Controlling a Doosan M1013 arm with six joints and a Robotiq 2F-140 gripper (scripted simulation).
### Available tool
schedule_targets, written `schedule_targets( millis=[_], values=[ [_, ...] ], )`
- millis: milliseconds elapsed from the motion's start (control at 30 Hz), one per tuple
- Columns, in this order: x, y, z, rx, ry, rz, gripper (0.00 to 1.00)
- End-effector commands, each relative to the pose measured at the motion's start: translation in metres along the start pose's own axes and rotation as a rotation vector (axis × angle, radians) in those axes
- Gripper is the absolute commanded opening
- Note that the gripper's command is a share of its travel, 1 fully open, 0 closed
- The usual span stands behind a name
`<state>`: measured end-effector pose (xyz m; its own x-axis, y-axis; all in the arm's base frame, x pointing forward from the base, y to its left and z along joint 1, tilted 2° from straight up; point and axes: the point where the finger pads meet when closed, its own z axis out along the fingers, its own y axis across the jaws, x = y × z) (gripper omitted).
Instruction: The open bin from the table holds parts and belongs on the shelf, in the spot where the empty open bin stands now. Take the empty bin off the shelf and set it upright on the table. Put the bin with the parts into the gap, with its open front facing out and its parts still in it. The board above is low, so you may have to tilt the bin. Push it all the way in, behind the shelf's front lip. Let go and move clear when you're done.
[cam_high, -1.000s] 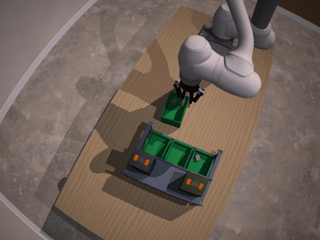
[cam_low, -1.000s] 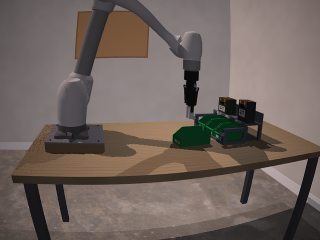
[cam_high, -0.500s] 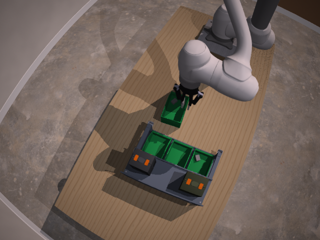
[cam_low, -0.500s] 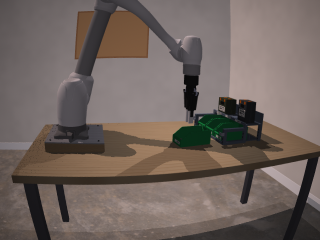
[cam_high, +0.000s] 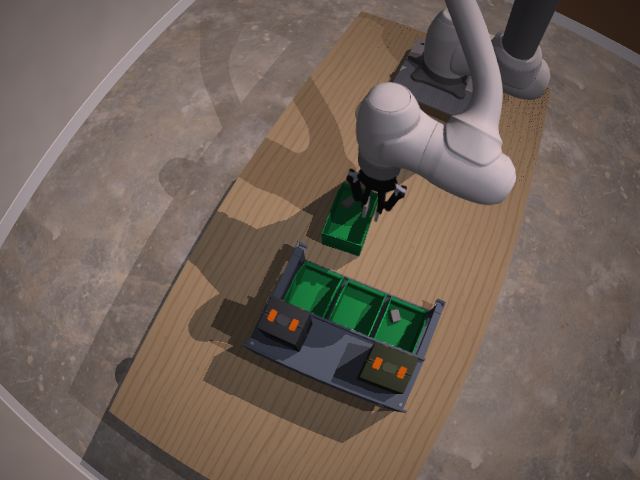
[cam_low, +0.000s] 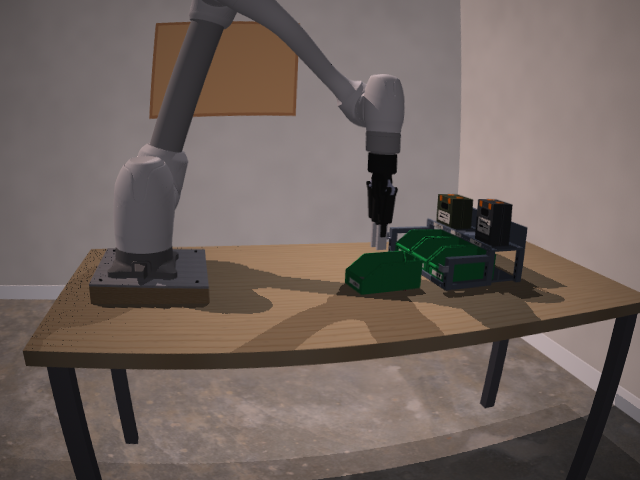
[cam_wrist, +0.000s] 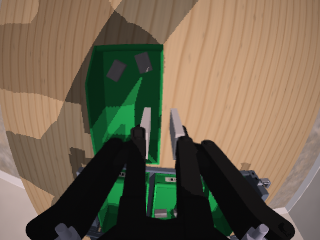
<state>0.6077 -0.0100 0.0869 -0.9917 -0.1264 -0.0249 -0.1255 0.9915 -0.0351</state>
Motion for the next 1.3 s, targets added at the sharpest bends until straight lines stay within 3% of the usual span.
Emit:
schedule_targets(
  millis=[0,733,1267],
  values=[
    [0.000,0.000,0.000,0.000,0.000,0.000,0.24],
    [0.000,0.000,0.001,0.000,0.000,0.000,0.24],
    [0.000,0.000,0.015,0.000,0.000,0.000,0.24]
  ],
)
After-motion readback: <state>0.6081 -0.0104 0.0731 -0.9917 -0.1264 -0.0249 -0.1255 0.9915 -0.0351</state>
